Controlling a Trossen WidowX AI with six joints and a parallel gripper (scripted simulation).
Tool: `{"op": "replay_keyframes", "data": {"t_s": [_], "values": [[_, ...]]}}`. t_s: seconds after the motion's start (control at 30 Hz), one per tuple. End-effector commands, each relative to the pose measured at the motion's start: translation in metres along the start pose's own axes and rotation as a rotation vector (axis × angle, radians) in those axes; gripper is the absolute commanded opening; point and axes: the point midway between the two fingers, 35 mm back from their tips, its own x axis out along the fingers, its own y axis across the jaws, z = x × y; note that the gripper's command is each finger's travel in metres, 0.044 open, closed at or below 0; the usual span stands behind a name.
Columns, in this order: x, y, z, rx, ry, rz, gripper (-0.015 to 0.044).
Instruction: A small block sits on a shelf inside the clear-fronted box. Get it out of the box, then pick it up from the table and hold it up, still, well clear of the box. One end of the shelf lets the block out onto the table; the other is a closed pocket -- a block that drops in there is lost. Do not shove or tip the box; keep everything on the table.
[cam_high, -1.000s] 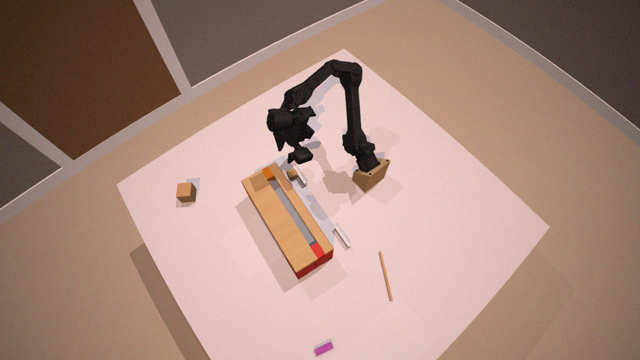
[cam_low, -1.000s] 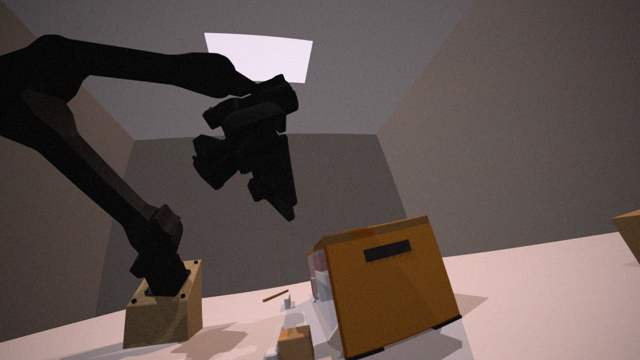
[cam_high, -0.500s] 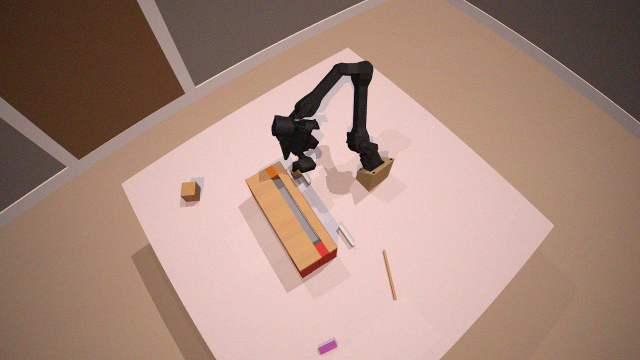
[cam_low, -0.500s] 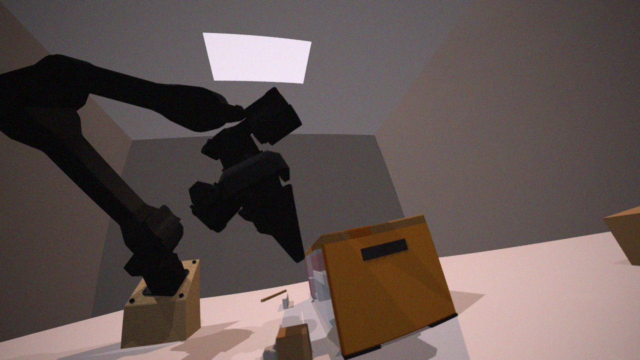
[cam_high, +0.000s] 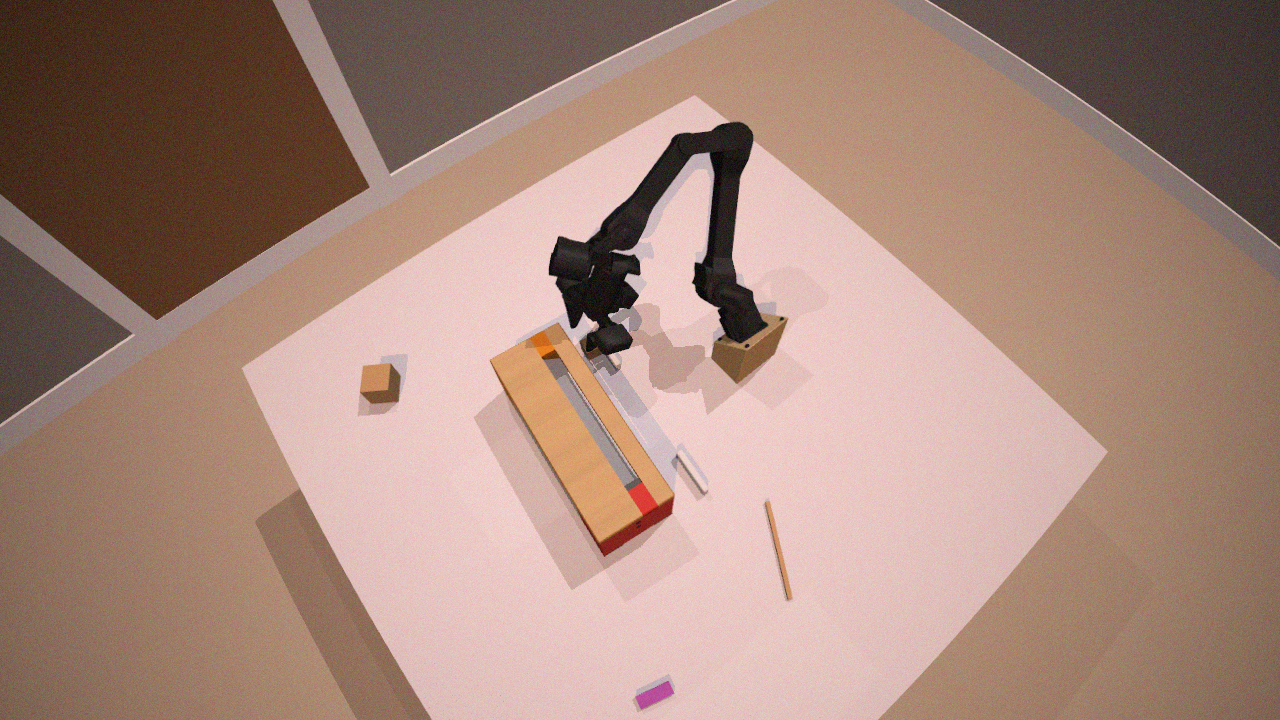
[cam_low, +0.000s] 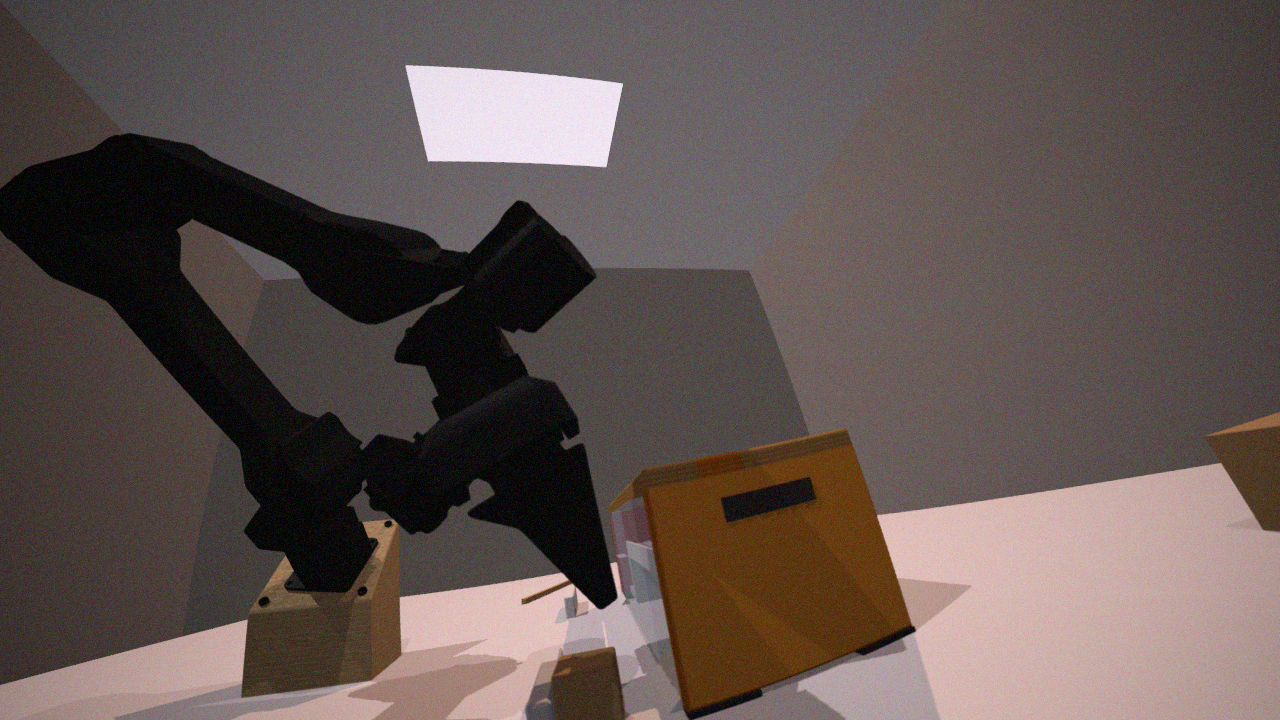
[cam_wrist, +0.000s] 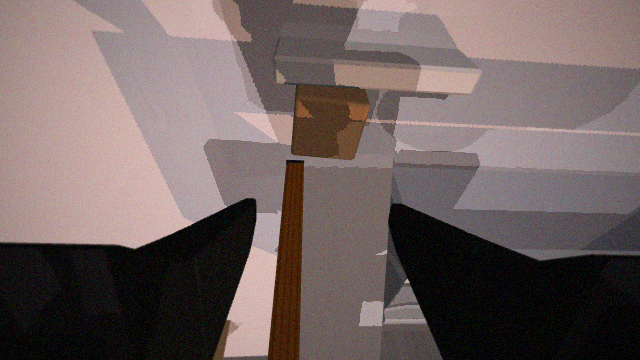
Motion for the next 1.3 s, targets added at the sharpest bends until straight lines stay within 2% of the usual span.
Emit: {"op": "replay_keyframes", "data": {"t_s": [0.0,1.03,1.27], "values": [[0.009,-0.003,0.005,-0.009,-0.007,-0.008,0.0285],[0.05,-0.002,0.026,-0.011,-0.005,-0.003,0.0285],[0.05,-0.002,0.026,-0.011,-0.005,-0.003,0.0101]]}}
